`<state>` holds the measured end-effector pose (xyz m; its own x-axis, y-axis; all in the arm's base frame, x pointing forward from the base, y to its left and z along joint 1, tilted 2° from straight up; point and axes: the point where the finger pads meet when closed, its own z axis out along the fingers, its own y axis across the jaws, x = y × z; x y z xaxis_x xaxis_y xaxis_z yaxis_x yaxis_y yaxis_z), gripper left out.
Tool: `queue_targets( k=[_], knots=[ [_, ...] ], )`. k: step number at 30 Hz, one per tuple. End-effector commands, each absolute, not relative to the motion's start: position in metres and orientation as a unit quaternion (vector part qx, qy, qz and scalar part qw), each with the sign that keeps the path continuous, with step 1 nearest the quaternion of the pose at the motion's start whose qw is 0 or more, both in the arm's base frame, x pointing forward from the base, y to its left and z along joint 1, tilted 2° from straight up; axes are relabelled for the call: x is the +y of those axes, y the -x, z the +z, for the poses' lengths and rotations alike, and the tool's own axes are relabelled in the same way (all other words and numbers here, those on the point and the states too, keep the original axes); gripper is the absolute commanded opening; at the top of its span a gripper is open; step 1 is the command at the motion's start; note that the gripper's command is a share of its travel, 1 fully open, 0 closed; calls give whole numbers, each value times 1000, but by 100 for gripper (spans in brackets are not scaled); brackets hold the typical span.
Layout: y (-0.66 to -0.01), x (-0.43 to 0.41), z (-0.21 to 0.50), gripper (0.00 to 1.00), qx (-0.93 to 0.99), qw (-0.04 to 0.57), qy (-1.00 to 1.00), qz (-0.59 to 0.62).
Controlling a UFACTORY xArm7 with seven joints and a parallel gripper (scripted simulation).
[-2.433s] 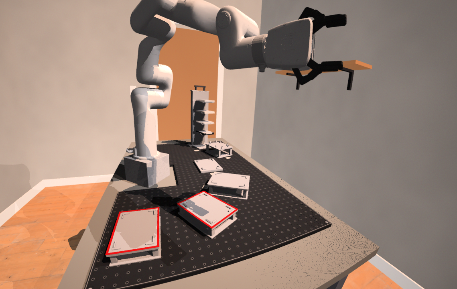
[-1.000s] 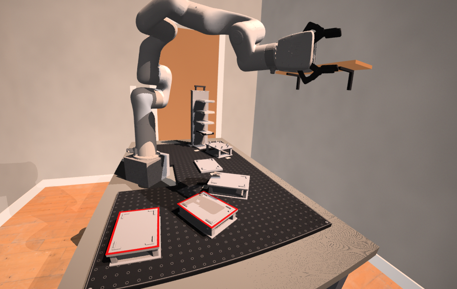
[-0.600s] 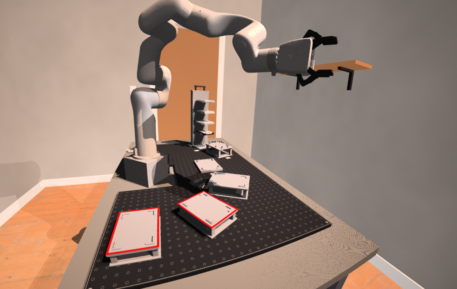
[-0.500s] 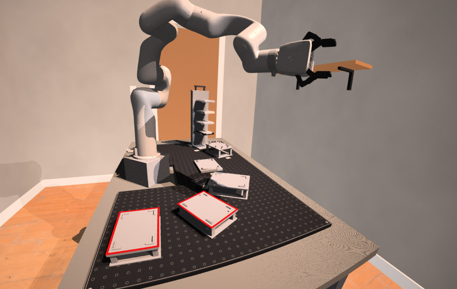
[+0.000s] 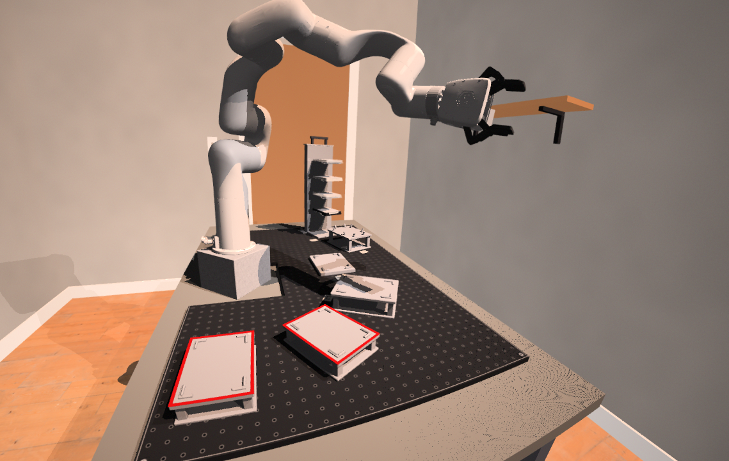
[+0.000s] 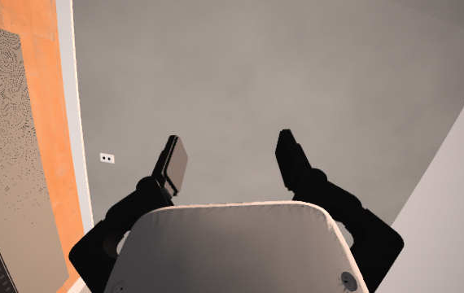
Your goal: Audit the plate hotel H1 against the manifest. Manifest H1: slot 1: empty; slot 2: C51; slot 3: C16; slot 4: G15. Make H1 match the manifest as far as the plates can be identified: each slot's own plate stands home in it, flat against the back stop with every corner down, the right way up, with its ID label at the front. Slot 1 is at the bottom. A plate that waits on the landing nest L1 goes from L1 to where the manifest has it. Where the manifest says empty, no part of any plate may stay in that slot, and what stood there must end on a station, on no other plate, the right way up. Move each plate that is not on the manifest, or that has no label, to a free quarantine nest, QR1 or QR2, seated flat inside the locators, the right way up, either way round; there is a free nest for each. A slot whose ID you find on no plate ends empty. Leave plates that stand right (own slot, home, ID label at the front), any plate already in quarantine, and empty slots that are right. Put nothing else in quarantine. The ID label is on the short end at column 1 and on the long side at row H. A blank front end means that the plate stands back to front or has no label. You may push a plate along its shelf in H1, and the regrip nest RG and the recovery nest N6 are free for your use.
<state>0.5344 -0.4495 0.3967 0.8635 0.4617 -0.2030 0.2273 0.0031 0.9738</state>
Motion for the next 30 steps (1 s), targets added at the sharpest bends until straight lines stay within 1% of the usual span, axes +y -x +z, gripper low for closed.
queue_targets(
  k=[1,6,12,15,17,19,21,24,26,30],
  knots=[
    [-542,-434,395,100,254,651,-712,73],
    [-547,-422,390,100,256,648,-714,71],
    [-557,-397,379,100,281,618,-733,49],
    [-560,-388,375,100,281,618,-733,49],
    [-563,-379,371,100,296,600,-742,38],
    [-565,-371,366,100,296,600,-742,38],
    [-567,-362,362,100,312,581,-751,27],
    [-568,-357,360,100,312,581,-751,27],
    [-570,-349,356,100,331,560,-759,17],
    [-574,-332,348,100,331,560,-759,17]
  ],
)
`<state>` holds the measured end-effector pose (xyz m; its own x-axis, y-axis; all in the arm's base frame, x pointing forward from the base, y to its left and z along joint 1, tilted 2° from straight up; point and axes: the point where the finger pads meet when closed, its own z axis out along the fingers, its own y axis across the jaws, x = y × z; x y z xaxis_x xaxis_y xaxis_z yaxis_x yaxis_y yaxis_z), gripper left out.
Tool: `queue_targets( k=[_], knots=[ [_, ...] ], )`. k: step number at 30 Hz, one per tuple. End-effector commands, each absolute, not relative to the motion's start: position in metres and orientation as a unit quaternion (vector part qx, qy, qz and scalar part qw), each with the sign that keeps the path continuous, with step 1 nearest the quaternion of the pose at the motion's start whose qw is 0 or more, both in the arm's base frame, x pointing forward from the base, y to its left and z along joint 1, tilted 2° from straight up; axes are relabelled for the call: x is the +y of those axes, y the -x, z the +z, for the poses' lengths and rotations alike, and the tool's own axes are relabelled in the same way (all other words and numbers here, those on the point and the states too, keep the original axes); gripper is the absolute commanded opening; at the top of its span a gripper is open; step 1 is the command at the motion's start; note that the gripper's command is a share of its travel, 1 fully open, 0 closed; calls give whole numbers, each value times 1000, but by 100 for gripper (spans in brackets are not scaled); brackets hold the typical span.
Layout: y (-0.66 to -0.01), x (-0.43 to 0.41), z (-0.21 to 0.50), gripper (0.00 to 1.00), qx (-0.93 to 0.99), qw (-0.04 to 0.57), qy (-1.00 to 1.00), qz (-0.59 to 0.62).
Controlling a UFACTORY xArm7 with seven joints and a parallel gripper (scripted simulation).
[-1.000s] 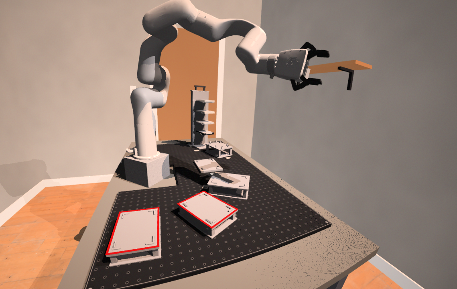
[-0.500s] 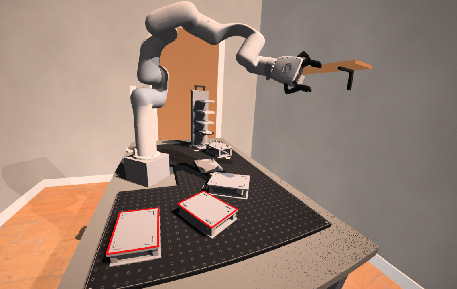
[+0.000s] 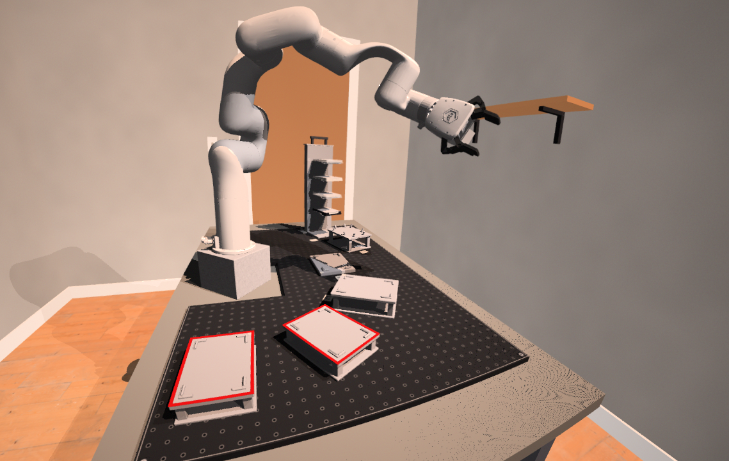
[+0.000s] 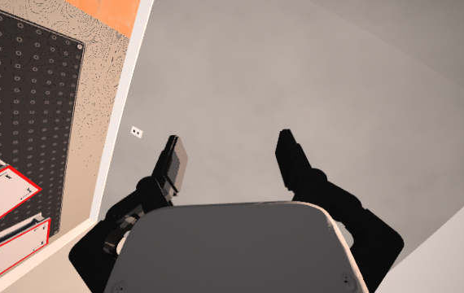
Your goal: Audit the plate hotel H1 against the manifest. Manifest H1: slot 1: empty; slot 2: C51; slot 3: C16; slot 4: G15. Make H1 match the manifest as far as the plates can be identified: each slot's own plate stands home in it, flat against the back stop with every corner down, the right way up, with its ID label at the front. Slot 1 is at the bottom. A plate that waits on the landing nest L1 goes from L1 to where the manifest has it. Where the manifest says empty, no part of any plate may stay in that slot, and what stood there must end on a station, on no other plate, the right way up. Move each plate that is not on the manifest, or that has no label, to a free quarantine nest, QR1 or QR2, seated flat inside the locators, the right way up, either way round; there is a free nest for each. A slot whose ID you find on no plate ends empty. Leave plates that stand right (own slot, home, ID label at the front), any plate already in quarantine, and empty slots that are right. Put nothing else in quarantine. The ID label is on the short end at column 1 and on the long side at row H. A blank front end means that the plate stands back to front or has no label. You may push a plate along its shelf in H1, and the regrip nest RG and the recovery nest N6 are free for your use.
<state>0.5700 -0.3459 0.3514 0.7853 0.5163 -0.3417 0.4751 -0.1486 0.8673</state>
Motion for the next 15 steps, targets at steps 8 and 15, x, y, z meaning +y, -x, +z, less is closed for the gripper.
queue_targets(
  k=[8,15],
  knots=[
    [-578,-303,333,100,372,515,-772,-2],
    [-579,-281,322,100,396,489,-777,-11]
  ],
)
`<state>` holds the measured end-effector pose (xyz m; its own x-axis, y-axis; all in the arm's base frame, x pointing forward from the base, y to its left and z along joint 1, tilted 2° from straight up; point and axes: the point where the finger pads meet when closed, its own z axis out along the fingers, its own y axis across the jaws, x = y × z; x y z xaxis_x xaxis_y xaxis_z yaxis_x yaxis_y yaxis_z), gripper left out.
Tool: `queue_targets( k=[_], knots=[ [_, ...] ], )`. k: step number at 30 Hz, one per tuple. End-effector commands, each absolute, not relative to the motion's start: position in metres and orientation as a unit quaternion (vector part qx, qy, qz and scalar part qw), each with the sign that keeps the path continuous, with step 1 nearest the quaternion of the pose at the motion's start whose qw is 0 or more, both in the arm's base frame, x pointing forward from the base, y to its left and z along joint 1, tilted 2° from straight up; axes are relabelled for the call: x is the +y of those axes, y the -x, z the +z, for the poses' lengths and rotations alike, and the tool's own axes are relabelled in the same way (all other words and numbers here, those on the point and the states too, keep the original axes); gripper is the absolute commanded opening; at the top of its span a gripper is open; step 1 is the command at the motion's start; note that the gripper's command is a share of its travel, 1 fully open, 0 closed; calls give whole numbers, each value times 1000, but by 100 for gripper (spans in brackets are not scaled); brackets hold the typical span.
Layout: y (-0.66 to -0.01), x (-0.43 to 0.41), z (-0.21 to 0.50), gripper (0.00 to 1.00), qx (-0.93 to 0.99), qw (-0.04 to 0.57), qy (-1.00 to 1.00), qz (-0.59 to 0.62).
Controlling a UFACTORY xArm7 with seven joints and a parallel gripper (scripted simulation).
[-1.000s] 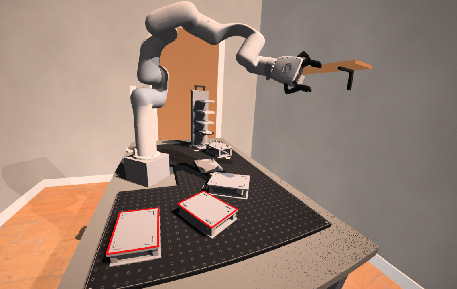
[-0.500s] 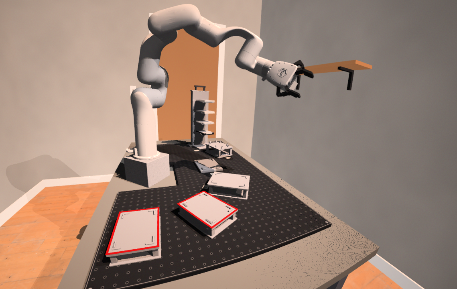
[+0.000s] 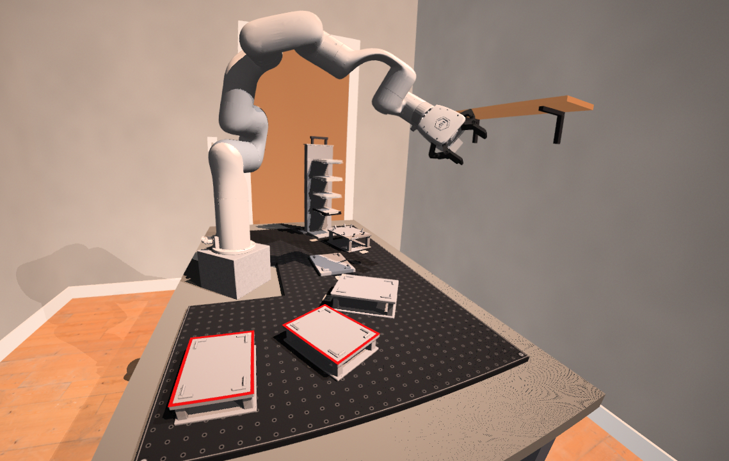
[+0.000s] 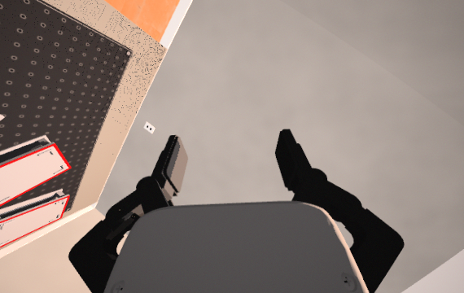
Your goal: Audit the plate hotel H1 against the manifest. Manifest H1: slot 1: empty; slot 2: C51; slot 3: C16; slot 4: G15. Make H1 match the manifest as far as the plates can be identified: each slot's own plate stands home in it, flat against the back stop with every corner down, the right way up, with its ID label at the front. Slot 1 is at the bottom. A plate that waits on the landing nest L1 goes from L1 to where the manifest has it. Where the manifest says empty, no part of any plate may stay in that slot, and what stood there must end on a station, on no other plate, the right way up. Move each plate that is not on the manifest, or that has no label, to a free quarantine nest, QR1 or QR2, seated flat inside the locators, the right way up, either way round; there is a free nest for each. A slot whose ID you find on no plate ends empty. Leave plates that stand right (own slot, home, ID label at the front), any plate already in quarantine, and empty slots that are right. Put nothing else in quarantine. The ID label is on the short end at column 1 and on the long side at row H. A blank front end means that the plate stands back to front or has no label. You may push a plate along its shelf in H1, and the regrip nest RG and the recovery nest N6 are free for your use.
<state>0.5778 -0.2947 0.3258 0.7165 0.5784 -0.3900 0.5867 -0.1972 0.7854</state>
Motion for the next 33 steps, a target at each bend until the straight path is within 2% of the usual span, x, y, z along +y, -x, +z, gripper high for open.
queue_targets(
  k=[1,17,19,23,33],
  knots=[
    [-580,-276,320,100,396,489,-777,-11],
    [-580,-224,294,100,446,435,-782,-26],
    [-580,-214,290,100,469,411,-781,-30],
    [-579,-199,283,100,473,406,-781,-31],
    [-575,-163,268,100,530,345,-774,-39]
  ],
)
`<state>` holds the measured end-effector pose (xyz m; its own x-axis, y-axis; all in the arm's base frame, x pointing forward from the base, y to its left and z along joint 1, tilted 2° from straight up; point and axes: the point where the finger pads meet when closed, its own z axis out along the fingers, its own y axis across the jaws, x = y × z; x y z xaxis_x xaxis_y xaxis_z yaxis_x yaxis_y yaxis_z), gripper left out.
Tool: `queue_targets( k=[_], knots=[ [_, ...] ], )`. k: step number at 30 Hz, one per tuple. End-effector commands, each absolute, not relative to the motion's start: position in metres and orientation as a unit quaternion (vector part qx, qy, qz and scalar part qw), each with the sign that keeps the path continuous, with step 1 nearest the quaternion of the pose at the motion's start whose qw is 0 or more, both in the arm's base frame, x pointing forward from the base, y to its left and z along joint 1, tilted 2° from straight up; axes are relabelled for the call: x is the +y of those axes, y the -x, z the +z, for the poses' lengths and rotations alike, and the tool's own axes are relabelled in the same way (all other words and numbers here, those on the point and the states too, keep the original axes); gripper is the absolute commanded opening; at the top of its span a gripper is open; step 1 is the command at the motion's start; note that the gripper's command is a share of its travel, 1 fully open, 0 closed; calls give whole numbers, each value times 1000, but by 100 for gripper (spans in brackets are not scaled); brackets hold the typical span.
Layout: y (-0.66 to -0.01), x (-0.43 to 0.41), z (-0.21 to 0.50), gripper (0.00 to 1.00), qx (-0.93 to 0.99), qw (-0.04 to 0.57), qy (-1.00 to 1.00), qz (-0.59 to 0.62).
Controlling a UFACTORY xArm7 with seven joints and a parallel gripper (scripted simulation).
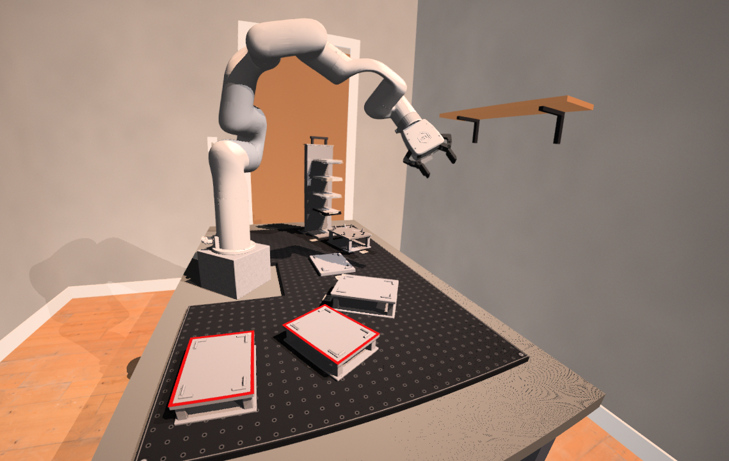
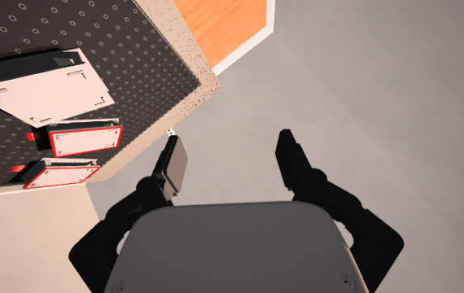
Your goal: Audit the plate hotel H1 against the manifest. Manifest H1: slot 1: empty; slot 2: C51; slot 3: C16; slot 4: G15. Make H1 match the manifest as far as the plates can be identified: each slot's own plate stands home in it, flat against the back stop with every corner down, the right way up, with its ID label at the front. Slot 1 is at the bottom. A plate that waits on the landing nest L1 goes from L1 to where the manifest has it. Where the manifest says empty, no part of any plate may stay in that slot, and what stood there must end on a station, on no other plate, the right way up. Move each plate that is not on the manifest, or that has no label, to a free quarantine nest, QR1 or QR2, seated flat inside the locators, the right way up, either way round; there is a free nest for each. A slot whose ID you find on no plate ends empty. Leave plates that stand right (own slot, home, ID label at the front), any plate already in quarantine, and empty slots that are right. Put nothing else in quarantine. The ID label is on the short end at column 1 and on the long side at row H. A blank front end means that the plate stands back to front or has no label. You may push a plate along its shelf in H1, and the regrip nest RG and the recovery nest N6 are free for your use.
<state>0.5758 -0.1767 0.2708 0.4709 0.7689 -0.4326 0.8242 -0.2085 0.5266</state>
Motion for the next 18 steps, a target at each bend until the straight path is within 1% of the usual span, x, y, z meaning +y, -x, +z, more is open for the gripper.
queue_targets(
  k=[1,4,7,10,11,13,15,18],
  knots=[
    [-574,-158,266,100,530,345,-774,-39],
    [-573,-149,262,100,530,345,-774,-39],
    [-571,-135,256,100,559,313,-767,-41],
    [-569,-123,251,100,559,313,-767,-41],
    [-568,-118,250,100,570,300,-764,-41],
    [-568,-118,250,100,570,300,-764,-41],
    [-566,-109,246,100,589,280,-757,-41],
    [-563,-96,241,100,589,280,-757,-41]
  ],
)
